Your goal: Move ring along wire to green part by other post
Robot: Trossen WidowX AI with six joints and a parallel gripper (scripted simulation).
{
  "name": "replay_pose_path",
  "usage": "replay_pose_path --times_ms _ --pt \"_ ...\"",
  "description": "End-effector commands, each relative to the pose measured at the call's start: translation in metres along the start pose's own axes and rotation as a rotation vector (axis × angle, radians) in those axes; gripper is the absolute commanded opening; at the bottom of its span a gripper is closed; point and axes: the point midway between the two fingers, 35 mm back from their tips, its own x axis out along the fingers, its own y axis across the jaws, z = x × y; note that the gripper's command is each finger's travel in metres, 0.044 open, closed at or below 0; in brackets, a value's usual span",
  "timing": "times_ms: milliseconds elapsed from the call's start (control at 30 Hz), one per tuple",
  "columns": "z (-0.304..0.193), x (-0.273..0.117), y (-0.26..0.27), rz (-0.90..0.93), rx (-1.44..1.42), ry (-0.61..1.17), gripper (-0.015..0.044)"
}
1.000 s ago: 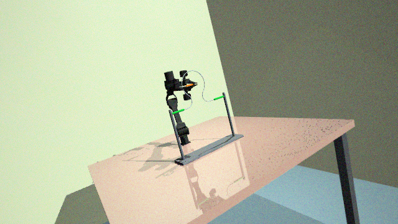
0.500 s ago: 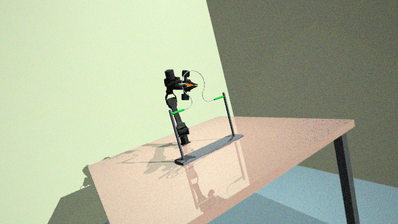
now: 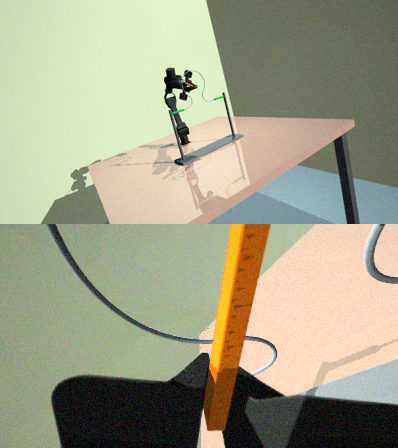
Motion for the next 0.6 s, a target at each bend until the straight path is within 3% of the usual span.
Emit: replay_pose_path --times_ms 0,567 --pt "0.0008 -0.0005 0.0001 -0.024 -0.045 -0.008 -0.015" --pt "0.0017 -0.0003 -0.007 -0.153 -0.238 -0.031 -0.015"
